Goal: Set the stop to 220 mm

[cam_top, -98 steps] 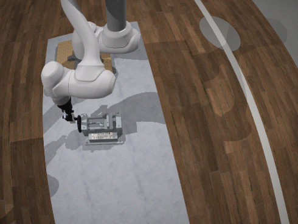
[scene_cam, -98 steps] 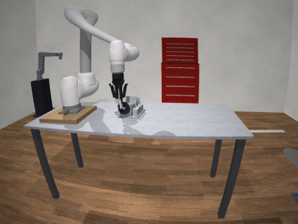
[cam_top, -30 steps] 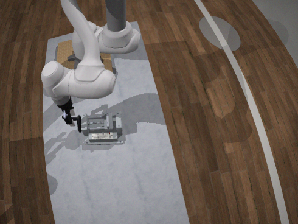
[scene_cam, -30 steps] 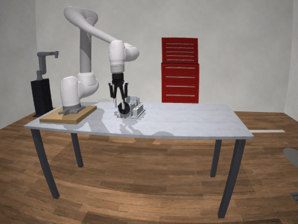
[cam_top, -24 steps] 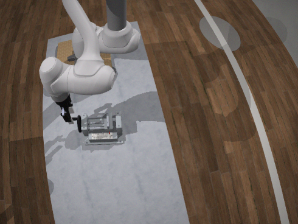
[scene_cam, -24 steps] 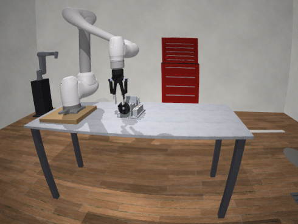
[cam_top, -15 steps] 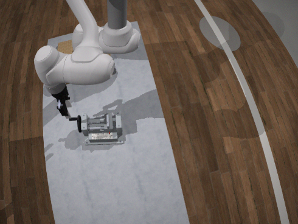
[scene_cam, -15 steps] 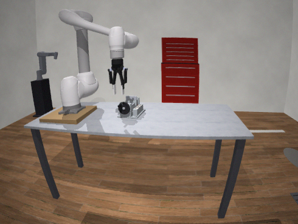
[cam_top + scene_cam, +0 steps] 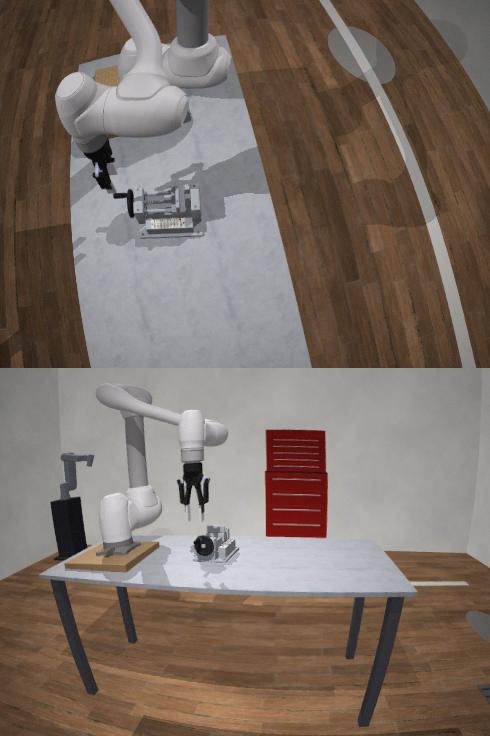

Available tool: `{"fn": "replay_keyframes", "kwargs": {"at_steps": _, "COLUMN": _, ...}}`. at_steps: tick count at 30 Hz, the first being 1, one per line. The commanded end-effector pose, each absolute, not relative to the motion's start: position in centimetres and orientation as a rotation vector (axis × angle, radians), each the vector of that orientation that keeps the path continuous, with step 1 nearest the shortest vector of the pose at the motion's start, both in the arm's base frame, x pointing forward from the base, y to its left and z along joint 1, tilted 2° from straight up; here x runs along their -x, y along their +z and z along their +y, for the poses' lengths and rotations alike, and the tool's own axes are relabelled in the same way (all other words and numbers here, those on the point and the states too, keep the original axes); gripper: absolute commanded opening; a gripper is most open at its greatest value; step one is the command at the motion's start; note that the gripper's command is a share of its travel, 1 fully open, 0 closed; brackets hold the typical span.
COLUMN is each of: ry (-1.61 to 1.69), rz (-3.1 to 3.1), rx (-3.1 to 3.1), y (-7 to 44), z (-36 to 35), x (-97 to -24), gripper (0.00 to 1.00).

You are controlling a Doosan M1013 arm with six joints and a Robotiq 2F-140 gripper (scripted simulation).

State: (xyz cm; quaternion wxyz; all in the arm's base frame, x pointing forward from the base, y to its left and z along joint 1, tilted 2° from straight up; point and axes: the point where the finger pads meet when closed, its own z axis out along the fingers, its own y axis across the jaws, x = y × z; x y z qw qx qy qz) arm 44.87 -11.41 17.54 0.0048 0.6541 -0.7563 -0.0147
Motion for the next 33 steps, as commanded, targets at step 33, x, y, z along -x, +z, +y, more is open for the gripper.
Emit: {"fn": "replay_keyframes", "kwargs": {"at_steps": 33, "ry": -0.046, "rz": -2.369, "rx": -2.048, "y": 14.5, "z": -3.6, "x": -54.1, "gripper": 0.33}}
